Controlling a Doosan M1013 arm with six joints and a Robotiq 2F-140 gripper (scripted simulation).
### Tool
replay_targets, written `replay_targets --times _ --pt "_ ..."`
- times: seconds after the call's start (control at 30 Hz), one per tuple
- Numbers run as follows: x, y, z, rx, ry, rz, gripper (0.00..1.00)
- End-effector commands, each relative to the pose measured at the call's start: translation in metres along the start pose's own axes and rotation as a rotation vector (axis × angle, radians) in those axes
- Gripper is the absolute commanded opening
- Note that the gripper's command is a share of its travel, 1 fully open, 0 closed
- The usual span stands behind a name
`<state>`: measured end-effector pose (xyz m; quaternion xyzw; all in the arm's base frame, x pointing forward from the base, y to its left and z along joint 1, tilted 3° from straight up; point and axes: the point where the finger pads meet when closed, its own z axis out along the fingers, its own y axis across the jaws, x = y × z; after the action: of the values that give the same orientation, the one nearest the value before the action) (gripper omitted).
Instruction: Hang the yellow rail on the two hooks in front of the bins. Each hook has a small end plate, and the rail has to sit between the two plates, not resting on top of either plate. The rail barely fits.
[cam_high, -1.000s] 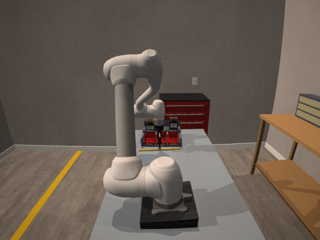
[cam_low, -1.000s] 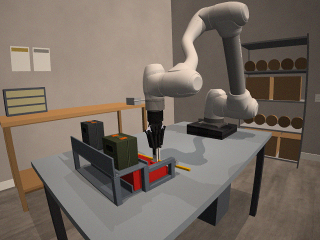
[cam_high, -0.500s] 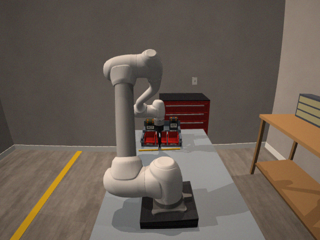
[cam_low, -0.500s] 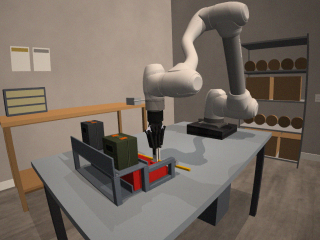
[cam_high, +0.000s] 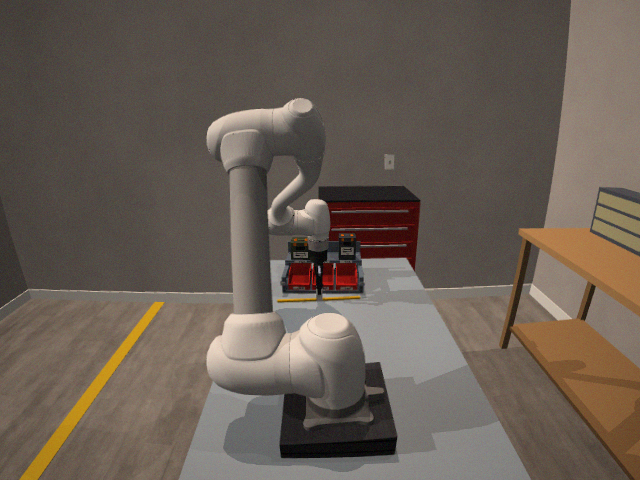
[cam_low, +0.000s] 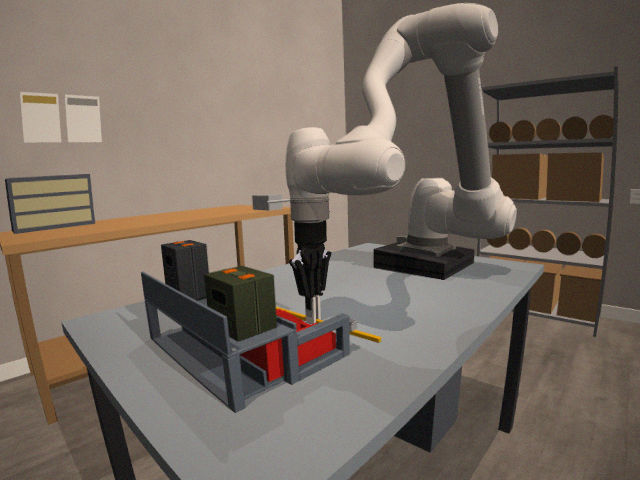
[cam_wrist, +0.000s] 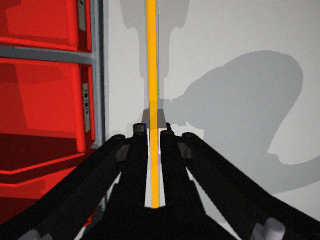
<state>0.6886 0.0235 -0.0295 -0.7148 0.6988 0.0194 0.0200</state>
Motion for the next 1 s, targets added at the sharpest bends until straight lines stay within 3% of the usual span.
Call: replay_targets --times 0.0,0.87,0.97 --pt "0.0 0.0 0.0 0.0 0.0 0.0 0.1" --pt "0.0 0.0 0.0 0.0 0.0 0.0 0.1" --pt "0.004 -0.004 -0.017 -0.003 -0.003 0.062 0.1"
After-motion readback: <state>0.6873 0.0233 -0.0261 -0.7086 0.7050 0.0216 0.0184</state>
